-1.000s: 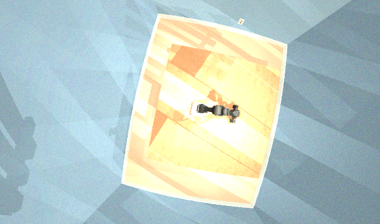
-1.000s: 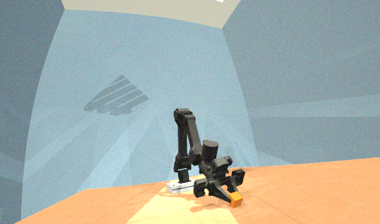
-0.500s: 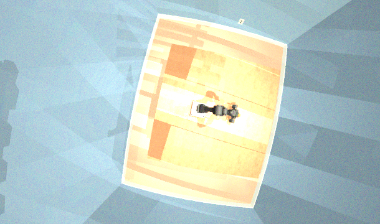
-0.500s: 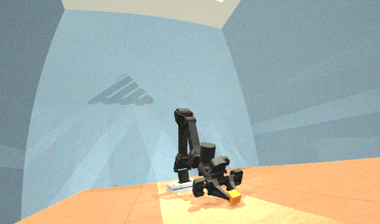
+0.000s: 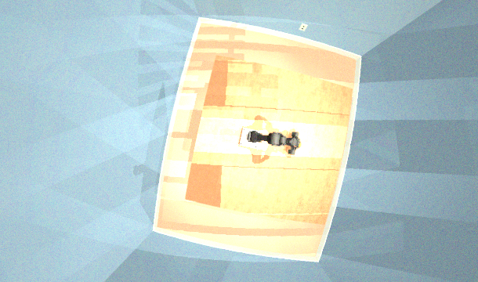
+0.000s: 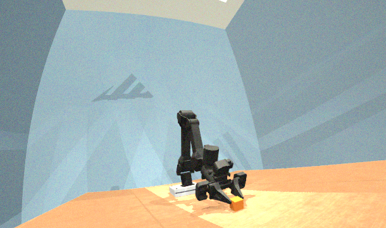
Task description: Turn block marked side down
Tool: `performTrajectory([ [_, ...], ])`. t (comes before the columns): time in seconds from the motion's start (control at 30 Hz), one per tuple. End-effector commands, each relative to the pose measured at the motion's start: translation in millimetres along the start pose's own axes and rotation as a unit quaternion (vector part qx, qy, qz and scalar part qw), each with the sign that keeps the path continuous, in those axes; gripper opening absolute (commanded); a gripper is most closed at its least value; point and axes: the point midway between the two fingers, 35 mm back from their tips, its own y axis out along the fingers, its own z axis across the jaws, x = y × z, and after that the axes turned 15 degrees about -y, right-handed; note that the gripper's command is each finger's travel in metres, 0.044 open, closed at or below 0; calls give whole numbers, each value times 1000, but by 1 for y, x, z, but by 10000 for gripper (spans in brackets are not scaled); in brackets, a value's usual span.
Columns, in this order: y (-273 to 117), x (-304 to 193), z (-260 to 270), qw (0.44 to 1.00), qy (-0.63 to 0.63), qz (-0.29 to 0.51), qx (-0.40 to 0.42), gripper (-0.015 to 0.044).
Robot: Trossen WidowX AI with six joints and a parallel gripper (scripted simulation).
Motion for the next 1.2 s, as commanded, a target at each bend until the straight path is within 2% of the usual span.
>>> performTrajectory([
  [0.0, 0, 0, -1, 1000, -3, 0, -3, 289],
  [0.2, 0, 0, -1, 1000, -3, 0, -3, 440],
  [1.17, 0, 0, -1, 1000, -3, 0, -3, 440],
])
